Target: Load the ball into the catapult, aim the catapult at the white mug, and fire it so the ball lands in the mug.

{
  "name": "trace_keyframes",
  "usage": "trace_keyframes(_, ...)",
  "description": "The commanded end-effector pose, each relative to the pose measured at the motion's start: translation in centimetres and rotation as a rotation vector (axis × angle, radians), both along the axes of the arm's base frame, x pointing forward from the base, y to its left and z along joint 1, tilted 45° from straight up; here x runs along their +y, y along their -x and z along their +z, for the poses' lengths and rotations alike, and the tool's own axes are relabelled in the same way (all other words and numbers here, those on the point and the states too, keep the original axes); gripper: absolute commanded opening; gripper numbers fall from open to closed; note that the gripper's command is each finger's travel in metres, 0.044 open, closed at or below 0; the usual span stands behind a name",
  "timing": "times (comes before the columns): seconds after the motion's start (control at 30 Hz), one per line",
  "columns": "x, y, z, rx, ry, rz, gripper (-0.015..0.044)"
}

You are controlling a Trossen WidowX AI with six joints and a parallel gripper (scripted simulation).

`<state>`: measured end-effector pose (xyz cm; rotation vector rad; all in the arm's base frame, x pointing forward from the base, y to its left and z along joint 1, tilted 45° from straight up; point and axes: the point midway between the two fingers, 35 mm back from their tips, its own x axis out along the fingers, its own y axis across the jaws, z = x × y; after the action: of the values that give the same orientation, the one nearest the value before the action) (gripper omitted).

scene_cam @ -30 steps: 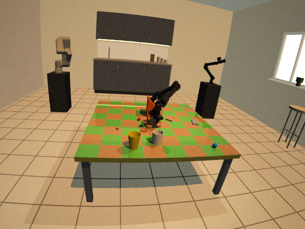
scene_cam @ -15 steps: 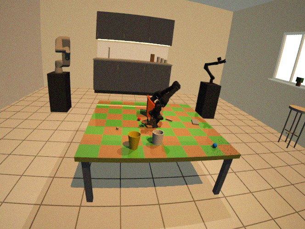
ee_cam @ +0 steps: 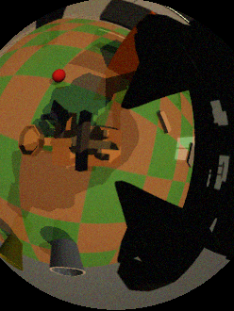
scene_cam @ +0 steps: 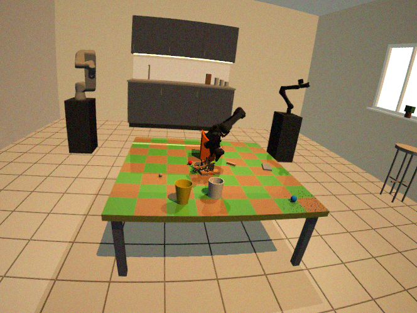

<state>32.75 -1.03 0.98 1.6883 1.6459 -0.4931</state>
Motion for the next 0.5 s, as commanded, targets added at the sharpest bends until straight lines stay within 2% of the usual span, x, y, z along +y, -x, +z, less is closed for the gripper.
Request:
trace_keyframes(0.0, -1.91, 0.46, 2.23, -0.015, 0.005, -0.002, 0.044)
trace_keyframes(0.23, -1.27, 0.1, 1.32, -0.029, 0.007, 0.006, 0.044)
trace_keyframes(0.47, -1.31, 0.12, 1.36, -0.194, 0.036, 0.172, 0.044)
